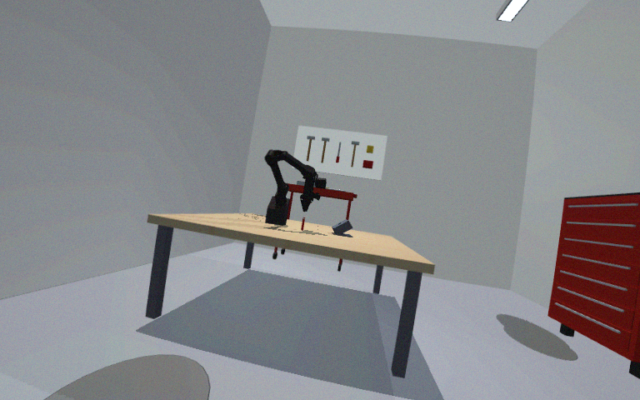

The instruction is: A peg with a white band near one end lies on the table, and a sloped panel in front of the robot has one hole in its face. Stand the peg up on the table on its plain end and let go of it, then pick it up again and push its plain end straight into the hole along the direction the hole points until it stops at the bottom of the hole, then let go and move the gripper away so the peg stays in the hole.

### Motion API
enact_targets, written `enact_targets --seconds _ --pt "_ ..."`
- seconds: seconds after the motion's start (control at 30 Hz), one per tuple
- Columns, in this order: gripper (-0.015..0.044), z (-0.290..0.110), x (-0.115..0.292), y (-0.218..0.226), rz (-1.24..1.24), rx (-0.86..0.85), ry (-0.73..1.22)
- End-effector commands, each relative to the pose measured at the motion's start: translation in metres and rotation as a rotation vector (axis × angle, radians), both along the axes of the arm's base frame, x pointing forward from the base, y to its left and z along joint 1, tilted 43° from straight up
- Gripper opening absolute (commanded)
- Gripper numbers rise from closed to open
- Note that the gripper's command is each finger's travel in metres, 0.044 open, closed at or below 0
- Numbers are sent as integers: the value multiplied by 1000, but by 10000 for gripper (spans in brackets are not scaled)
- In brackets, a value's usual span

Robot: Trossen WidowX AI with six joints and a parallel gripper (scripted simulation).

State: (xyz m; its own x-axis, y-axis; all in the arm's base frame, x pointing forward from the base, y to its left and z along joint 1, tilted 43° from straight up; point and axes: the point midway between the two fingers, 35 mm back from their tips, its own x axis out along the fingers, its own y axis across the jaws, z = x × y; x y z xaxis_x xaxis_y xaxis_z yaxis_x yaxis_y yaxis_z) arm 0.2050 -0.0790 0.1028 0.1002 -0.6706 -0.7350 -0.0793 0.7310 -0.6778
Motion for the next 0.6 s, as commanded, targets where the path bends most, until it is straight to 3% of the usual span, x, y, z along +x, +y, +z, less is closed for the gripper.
enact_targets --seconds 0.0,0.57 --pt "440 -2 0 -3 -81 5 -71" --pt "440 -11 1 -11 -432 52 -394"
